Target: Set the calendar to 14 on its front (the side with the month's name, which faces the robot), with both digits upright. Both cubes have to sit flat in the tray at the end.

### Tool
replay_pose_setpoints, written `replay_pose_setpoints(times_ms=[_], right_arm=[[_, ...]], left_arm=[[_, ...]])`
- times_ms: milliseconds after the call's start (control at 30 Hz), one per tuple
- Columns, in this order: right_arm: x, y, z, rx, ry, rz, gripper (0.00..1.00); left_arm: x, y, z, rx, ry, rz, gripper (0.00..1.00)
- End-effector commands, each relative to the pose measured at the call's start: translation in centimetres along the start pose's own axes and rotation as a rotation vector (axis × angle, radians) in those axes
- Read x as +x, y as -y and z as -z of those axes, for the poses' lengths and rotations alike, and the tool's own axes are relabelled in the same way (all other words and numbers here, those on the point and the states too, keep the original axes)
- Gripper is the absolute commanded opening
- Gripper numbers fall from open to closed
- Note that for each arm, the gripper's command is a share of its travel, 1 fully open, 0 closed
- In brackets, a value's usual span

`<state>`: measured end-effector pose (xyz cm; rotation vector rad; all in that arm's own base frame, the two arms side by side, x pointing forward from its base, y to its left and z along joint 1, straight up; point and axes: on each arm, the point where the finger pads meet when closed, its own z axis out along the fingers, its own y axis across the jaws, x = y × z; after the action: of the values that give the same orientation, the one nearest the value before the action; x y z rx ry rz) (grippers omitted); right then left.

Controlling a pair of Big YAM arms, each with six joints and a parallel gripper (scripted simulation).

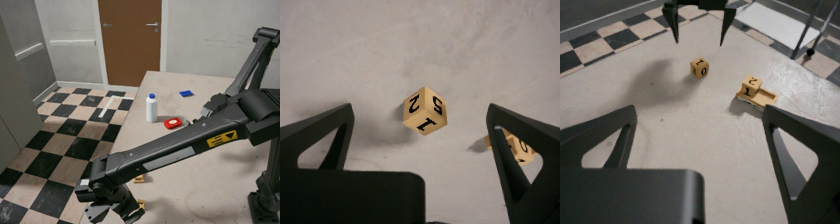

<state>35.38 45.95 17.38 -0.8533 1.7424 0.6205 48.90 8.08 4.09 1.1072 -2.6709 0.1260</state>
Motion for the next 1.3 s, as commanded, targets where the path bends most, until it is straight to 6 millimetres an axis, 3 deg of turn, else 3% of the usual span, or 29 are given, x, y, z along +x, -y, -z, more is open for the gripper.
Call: replay_pose_setpoints(times_ms=[0, 200, 267, 400, 467, 500, 600, 667, 700, 733, 767, 1067, 1267], right_arm=[[-2.5, 0.1, -0.4, 0.001, 0.049, 0.003, 1.0], [-3.4, 0.0, 0.6, 0.0, 0.065, 0.004, 1.0], [-1.8, -0.7, 1.9, -0.012, 0.026, 0.007, 1.0], [-1.8, -1.1, 4.1, -0.019, 0.025, 0.01, 1.0], [-1.8, -1.1, 4.1, -0.019, 0.025, 0.01, 1.0], [-3.4, -0.5, 4.2, -0.009, 0.05, 0.006, 1.0], [-3.4, -0.9, 5.0, -0.015, 0.05, 0.008, 1.0], [-1.9, -1.1, 5.7, -0.019, 0.026, 0.01, 1.0], [-2.0, -1.1, 5.8, -0.021, 0.027, 0.01, 1.0], [-3.4, -1.2, 5.6, -0.021, 0.051, 0.01, 1.0], [-2.5, -1.2, 5.2, -0.021, 0.033, 0.01, 1.0], [-2.7, -1.0, 5.4, -0.018, 0.04, 0.009, 1.0], [-2.7, -1.0, 5.4, -0.018, 0.04, 0.009, 1.0]], left_arm=[[-0.9, 1.0, 2.4, 0.025, 0.035, -0.021, 1.0], [-0.5, 1.6, 2.2, 0.043, 0.077, -0.124, 1.0], [-0.2, 1.4, 1.0, 0.044, 0.092, -0.199, 1.0], [-0.7, 2.2, 0.1, 0.075, 0.199, -0.382, 1.0], [-0.7, 2.2, 0.1, 0.075, 0.199, -0.382, 1.0], [-0.9, 2.4, -0.1, 0.081, 0.229, -0.432, 1.0], [-1.2, 2.8, -0.5, 0.094, 0.31, -0.536, 1.0], [-1.2, 3.1, -0.8, 0.098, 0.357, -0.598, 1.0], [-1.1, 3.3, -0.9, 0.099, 0.38, -0.632, 1.0], [-1.1, 3.5, -1.0, 0.1, 0.403, -0.664, 1.0], [-1.1, 3.7, -1.0, 0.1, 0.427, -0.695, 1.0], [-1.4, 4.1, -1.1, 0.08, 0.603, -0.913, 1.0], [-0.4, 5.2, -0.9, 0.036, 0.781, -1.125, 1.0]])
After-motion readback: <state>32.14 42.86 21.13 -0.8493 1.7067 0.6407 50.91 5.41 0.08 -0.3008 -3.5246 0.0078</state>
